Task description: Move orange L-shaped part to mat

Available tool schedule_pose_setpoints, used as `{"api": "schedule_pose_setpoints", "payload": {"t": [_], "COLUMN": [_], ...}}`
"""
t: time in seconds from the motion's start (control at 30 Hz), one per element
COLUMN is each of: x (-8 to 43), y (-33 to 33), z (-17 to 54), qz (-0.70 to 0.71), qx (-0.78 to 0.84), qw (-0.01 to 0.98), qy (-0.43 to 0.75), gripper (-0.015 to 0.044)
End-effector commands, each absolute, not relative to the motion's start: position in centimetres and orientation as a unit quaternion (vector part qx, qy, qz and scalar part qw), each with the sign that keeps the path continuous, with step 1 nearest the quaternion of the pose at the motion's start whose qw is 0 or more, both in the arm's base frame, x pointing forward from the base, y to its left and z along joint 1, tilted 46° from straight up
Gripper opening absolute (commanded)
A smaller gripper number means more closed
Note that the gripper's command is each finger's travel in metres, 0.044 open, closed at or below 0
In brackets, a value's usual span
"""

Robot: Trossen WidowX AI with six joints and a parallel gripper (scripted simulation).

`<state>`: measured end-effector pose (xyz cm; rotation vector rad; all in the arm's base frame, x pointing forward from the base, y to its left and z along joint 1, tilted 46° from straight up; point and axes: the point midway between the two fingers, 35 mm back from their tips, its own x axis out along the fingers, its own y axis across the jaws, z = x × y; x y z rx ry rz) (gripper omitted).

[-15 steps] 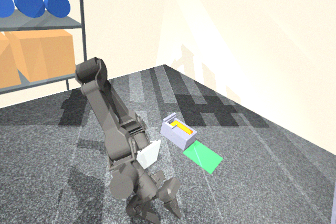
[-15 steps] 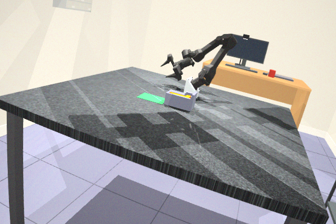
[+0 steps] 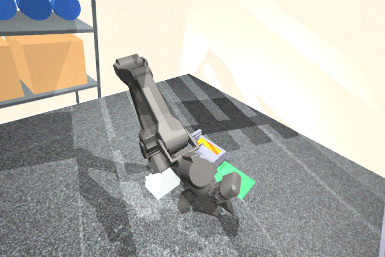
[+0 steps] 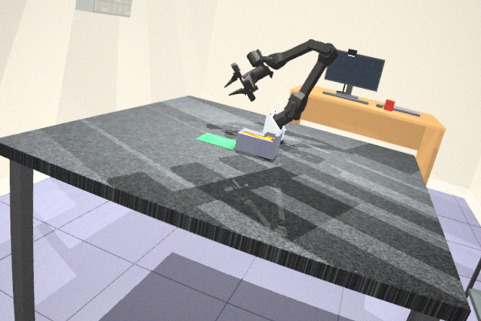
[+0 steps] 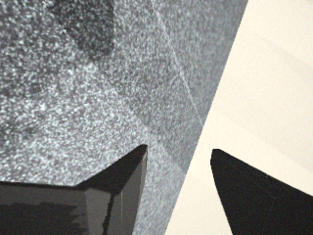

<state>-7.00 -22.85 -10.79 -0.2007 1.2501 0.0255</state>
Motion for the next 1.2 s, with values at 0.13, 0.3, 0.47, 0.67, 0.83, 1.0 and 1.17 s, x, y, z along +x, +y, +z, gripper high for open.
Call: {"api": "schedule_pose_setpoints", "payload": {"t": [0.13, 0.3, 0.47, 0.67, 0.83, 1.0, 1.17], "x": [1.1, 6.8, 13.3, 19.4, 22.5, 22.9, 23.1], "y": [-24.8, -24.2, -21.4, -15.4, -9.0, -6.9, -6.5], "z": [-7.2, -4.4, -0.5, 4.9, 9.8, 11.3, 10.8], "qz": [0.057, 0.104, 0.148, 0.201, 0.231, 0.236, 0.235], "qx": [-0.043, -0.004, 0.086, 0.204, 0.291, 0.313, 0.312], "qw": [0.834, 0.840, 0.833, 0.784, 0.710, 0.684, 0.684], "qy": [0.546, 0.533, 0.527, 0.551, 0.598, 0.616, 0.616], "gripper": [0.0180, 0.0180, 0.0180, 0.0180, 0.0180, 0.0180, 0.0180]}}
